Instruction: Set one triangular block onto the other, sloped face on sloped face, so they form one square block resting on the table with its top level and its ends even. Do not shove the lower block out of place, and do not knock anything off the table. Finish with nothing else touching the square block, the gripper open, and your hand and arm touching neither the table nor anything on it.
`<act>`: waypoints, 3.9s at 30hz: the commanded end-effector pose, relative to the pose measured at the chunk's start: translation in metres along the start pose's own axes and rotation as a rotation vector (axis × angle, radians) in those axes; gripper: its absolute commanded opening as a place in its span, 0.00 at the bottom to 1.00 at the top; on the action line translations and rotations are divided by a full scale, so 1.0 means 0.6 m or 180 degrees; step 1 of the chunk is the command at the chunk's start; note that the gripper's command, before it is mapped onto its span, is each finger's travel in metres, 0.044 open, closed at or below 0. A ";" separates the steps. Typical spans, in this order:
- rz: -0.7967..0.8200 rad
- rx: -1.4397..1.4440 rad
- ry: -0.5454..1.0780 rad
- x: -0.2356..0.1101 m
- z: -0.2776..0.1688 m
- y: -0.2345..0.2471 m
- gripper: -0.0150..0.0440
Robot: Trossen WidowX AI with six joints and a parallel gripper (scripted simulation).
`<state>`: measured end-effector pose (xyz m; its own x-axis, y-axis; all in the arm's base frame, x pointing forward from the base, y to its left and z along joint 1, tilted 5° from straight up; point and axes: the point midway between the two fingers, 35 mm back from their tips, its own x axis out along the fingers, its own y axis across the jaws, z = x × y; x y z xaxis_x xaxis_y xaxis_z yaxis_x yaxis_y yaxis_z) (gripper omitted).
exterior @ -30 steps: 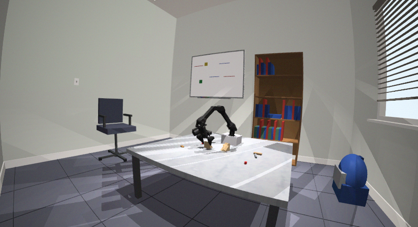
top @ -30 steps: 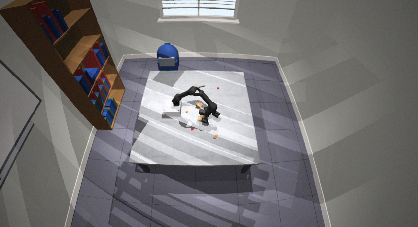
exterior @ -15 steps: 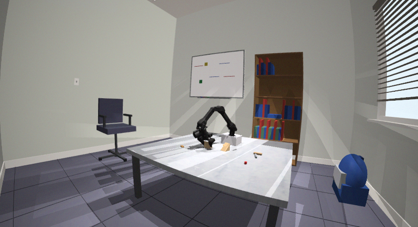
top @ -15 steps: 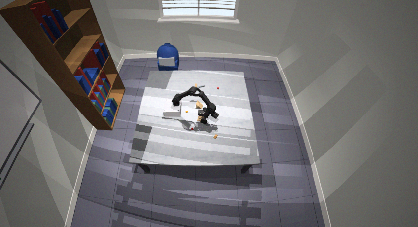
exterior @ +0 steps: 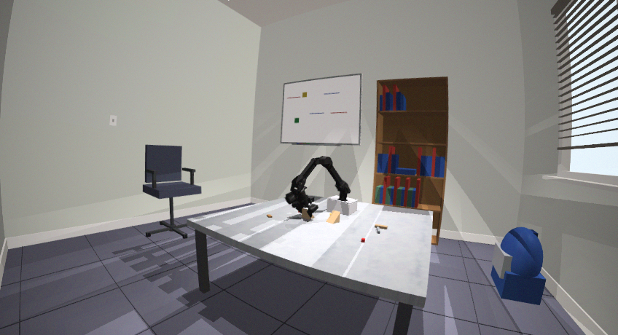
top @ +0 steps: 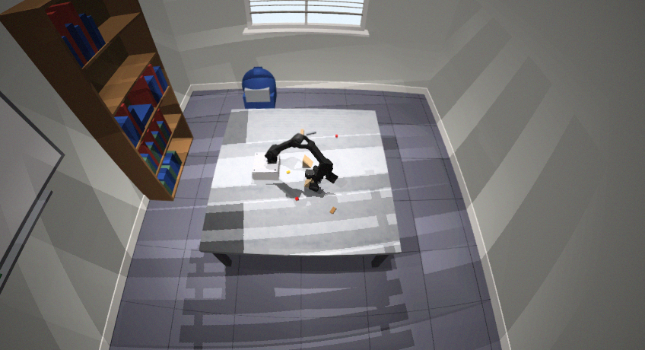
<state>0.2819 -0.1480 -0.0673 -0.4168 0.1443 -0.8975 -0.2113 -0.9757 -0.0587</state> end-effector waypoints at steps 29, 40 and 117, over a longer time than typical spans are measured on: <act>0.0000 0.0000 0.0000 -0.005 0.002 0.000 0.25; 0.0000 0.0000 0.0000 -0.005 0.002 0.000 0.25; 0.0026 0.0056 0.3823 0.023 0.130 0.006 1.00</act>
<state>0.2063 -0.1358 -0.0459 0.6717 -0.1136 -0.7321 -0.2231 -0.9733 -0.0536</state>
